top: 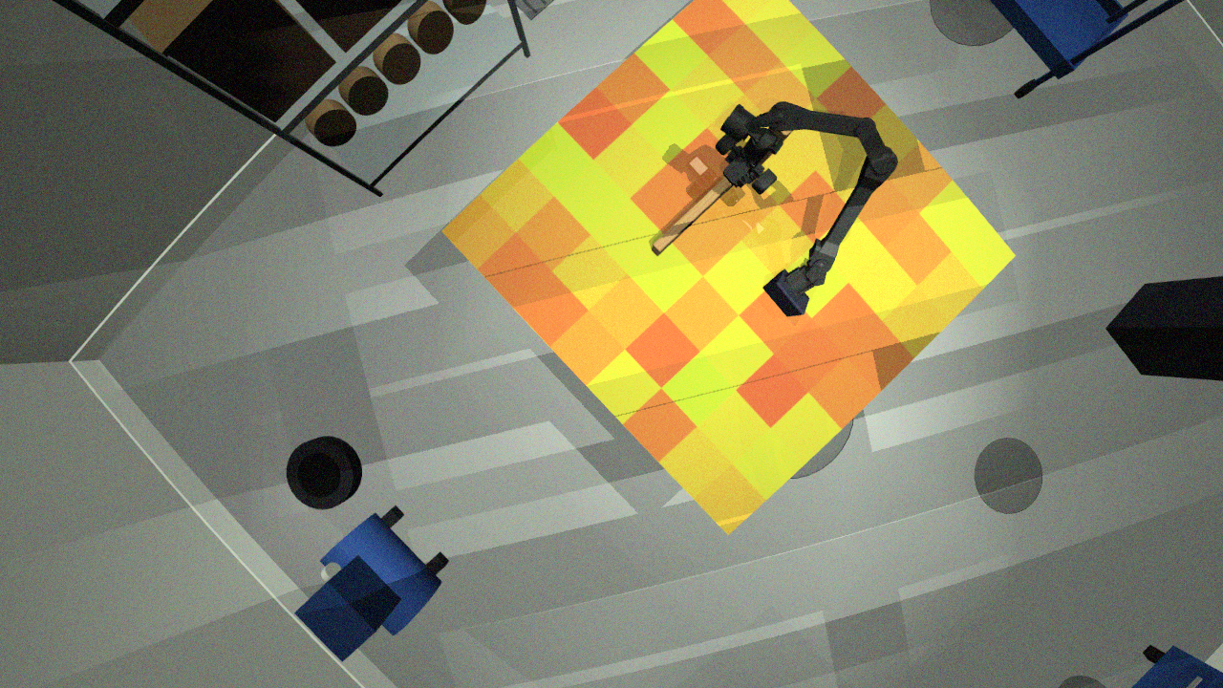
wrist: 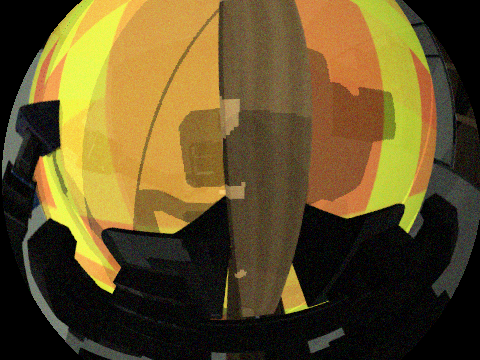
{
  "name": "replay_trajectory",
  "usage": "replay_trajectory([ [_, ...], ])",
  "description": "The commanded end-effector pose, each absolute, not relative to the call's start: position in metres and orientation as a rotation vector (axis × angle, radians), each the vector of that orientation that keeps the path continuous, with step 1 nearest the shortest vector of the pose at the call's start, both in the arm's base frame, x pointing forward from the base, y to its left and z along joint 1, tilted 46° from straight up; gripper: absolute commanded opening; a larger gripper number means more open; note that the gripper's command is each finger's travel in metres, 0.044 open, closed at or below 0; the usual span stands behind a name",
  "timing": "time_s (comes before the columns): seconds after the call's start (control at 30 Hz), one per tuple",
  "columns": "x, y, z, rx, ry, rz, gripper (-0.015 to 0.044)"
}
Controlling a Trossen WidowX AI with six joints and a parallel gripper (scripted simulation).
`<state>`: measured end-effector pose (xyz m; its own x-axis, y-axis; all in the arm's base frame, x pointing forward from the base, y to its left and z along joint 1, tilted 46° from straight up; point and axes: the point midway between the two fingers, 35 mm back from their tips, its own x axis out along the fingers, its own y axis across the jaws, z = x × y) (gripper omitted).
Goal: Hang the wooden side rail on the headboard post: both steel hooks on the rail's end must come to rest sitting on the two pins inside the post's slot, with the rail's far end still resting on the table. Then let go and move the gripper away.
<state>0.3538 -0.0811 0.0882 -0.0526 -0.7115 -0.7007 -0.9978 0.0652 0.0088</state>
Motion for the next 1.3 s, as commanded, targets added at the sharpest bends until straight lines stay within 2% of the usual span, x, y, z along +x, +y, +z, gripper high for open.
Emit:
replay_trajectory([
  [0.0,0.3552,-0.0795,0.0897,-1.714,1.813,0.698,0.0000],
  [1.27,0.3549,-0.0840,0.0853,-1.714,1.813,0.698,0.0000],
])
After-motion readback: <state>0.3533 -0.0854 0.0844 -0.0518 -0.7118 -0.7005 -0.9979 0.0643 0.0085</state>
